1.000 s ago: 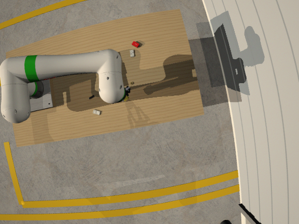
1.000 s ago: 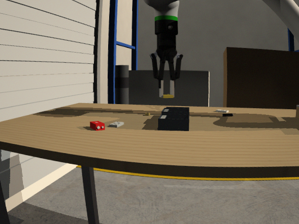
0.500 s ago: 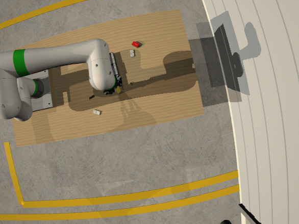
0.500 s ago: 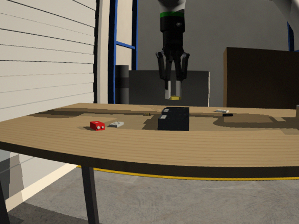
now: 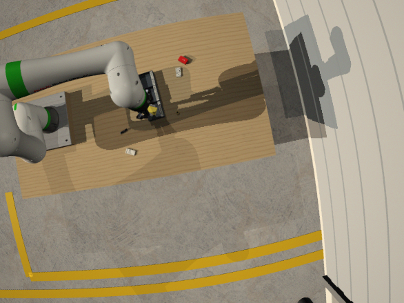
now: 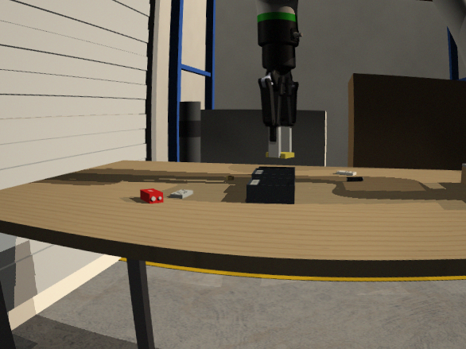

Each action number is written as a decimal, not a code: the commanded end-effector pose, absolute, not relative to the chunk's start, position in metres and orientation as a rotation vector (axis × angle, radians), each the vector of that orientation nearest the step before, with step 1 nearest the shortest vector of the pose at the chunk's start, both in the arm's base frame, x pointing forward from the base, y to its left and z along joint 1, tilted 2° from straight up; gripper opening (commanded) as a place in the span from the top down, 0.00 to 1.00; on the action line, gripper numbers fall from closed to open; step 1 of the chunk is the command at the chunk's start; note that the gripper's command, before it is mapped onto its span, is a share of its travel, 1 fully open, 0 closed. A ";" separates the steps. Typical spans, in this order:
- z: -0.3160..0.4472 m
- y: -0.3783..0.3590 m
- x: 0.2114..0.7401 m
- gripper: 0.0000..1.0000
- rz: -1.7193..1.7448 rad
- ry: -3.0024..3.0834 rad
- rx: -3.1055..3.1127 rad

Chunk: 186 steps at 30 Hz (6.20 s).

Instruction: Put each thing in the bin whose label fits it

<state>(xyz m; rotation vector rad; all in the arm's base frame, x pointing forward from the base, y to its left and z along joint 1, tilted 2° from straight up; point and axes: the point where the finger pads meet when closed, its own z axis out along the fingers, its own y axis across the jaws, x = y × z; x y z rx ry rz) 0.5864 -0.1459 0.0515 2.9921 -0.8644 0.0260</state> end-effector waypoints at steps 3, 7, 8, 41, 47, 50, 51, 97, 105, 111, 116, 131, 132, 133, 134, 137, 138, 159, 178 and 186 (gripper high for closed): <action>0.052 -0.145 0.586 0.71 0.029 -0.546 3.067; 0.052 -0.144 0.586 0.71 0.029 -0.362 3.091; 0.052 -0.144 0.586 0.71 0.029 -0.314 3.096; 0.034 -0.145 0.586 0.71 0.028 -0.040 3.118; 0.022 -0.145 0.587 0.71 0.028 -0.040 3.118; 0.016 -0.145 0.587 0.71 0.028 -0.040 3.118; 0.016 -0.145 0.587 0.71 0.028 -0.040 3.118; 0.021 -0.145 0.587 0.65 0.028 -0.040 3.118; 0.029 -0.145 0.587 0.65 0.028 -0.040 3.118; 0.041 -0.145 0.586 0.65 0.028 -0.040 3.118; 0.052 -0.145 0.586 0.65 0.028 -0.040 3.118; 0.056 -0.092 0.639 0.67 0.038 -0.523 3.080; 0.056 -0.086 0.645 0.67 0.040 -0.566 3.074; 0.057 -0.080 0.651 0.67 0.042 -0.610 3.067; 0.057 -0.074 0.657 0.67 0.045 -0.653 3.060; 0.058 -0.068 0.663 0.67 0.047 -0.696 3.052; 0.058 -0.063 0.669 0.67 0.052 -0.820 3.023; 0.067 0.049 0.781 0.67 0.041 -1.289 2.849; 0.069 0.081 0.817 0.67 0.041 -1.289 2.849; 0.069 0.077 0.812 0.67 0.041 -1.289 2.849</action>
